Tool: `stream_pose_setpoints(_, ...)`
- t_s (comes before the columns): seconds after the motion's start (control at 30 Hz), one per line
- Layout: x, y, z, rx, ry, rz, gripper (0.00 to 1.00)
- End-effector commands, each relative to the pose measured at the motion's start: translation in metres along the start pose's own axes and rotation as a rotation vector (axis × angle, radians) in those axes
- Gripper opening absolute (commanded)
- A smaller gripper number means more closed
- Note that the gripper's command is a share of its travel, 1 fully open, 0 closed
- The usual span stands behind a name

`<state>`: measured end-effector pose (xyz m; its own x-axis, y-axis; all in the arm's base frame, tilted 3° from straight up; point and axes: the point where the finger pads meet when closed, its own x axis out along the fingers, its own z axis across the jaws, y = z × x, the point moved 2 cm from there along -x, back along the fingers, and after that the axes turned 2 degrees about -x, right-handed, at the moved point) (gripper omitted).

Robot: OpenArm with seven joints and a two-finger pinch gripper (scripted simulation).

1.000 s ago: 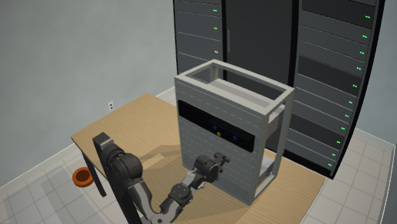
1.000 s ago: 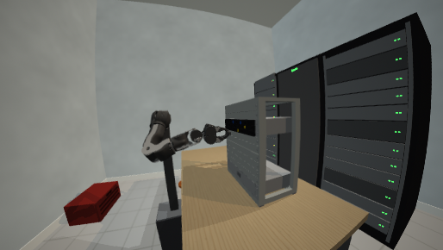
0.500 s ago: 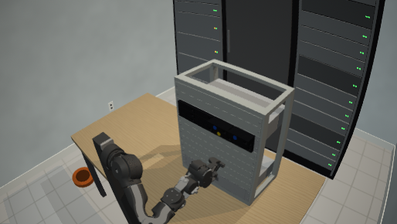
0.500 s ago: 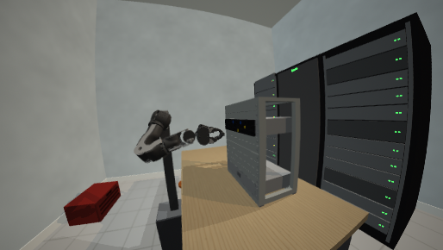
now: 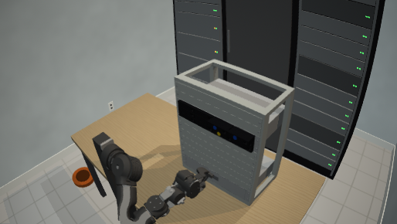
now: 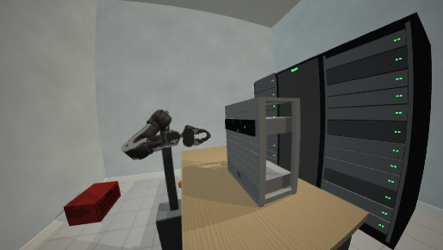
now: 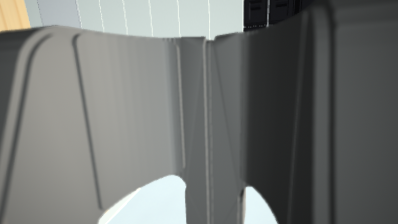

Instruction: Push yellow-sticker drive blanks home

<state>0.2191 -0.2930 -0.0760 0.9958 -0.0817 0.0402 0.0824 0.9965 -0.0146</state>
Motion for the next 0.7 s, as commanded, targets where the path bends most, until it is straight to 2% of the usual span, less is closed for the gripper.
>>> stream_pose_setpoints(0.0, -0.006, 0.004, 0.006, -0.005, -0.027, 0.027, 0.00)
stream_pose_setpoints(0.17, -0.028, 0.003, 0.006, -0.006, -0.027, 0.027, 0.00)
stream_pose_setpoints(0.3, -0.039, 0.003, 0.006, -0.006, -0.026, 0.027, 0.00)
stream_pose_setpoints(0.67, -0.046, 0.002, 0.006, -0.005, -0.024, 0.026, 0.00)
